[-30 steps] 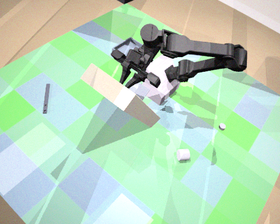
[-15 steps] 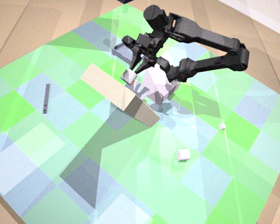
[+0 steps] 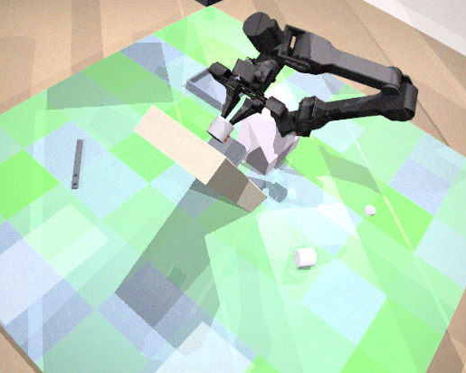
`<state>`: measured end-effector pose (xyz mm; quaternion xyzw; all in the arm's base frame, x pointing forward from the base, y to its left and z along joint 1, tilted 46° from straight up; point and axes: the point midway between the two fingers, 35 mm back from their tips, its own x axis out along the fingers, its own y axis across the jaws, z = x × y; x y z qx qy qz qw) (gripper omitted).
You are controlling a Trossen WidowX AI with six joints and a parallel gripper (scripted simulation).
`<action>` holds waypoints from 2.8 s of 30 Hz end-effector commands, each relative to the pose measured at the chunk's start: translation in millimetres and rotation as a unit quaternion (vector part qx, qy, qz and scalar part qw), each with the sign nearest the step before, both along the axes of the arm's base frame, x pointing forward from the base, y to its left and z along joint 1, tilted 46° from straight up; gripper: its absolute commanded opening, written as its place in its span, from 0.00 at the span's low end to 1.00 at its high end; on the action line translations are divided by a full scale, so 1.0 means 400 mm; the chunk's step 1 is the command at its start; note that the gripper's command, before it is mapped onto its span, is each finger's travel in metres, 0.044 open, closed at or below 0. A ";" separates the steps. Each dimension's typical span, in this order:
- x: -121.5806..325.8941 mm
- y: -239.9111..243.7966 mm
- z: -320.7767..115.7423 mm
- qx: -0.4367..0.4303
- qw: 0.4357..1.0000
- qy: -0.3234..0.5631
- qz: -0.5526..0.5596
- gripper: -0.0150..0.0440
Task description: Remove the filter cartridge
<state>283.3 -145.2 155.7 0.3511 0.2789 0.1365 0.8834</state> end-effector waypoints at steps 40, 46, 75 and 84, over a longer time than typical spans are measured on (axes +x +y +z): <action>0.030 -0.035 0.042 -0.003 1.000 -0.005 0.001 0.40; 0.033 -0.089 0.091 -0.007 1.000 -0.005 0.002 0.63; -0.058 0.067 -0.069 -0.005 0.977 0.154 0.148 0.77; -0.039 0.089 -0.091 -0.006 0.977 0.153 0.148 0.77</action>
